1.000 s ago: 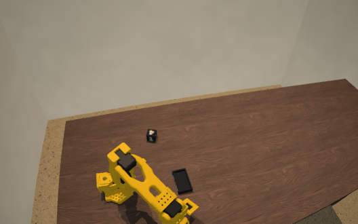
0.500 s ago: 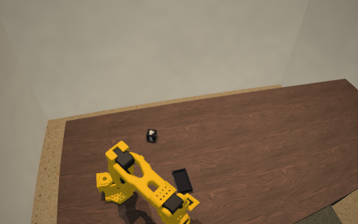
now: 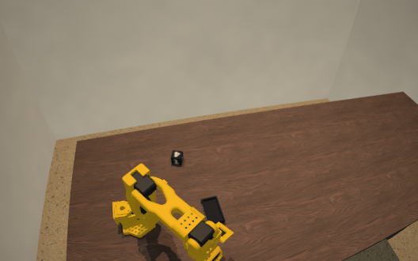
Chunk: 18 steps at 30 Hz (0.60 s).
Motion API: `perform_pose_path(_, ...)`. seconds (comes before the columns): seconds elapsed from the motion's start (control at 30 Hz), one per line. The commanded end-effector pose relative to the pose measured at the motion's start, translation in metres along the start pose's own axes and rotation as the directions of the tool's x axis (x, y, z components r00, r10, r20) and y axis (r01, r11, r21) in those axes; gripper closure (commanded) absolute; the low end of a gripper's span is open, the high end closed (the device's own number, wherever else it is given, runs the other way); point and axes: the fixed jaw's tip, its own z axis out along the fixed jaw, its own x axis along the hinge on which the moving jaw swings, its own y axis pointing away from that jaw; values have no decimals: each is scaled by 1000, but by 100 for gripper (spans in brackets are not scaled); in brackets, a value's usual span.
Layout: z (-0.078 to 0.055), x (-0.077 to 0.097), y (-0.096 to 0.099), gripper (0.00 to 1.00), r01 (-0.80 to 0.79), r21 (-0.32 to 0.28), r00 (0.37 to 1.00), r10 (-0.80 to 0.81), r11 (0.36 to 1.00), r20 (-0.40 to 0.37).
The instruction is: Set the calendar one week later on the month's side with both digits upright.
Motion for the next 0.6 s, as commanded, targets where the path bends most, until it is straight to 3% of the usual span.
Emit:
perform_pose_path(0.0, -13, 2, -6, 64, -11, 73, 1000, 11, 997, 3)
perform_pose_path(0.43, -13, 2, -6, 64, -11, 74, 1000, 11, 997, 3)
perform_pose_path(0.57, -17, 2, -7, 64, -11, 102, 1000, 11, 995, 3)
